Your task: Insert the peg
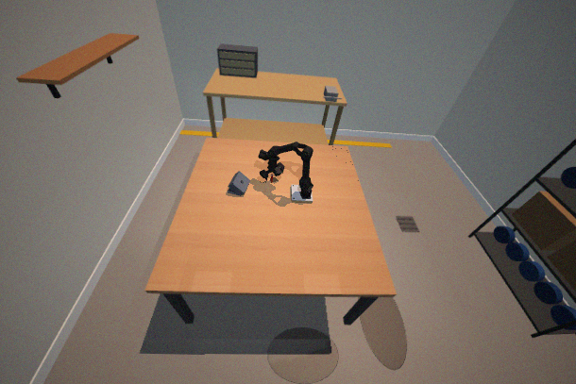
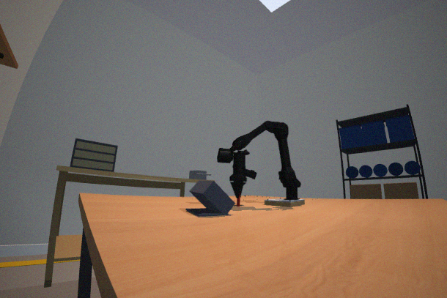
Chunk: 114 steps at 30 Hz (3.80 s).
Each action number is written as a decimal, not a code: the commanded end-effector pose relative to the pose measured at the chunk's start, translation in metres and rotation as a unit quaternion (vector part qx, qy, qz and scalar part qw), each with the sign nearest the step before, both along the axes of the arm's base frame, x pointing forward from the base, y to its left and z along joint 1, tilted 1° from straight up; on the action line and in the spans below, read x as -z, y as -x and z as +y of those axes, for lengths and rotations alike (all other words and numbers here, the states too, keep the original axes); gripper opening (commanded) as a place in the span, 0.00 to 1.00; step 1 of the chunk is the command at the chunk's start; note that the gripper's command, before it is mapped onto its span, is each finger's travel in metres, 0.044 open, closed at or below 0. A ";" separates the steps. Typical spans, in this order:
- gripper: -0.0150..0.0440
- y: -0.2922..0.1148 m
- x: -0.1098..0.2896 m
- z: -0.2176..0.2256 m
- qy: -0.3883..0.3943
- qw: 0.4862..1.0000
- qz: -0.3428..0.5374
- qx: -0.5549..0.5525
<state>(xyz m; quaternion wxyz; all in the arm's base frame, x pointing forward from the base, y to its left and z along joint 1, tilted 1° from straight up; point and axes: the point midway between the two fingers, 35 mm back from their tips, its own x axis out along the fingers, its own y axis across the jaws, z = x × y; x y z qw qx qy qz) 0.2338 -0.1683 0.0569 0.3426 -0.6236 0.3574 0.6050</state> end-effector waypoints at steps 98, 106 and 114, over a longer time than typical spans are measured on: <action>0.25 -0.021 -0.081 0.009 0.025 0.981 -0.056 0.185; 0.25 -0.025 -0.081 0.011 0.027 0.973 -0.067 0.218; 0.25 -0.028 -0.082 0.013 0.028 0.965 -0.078 0.250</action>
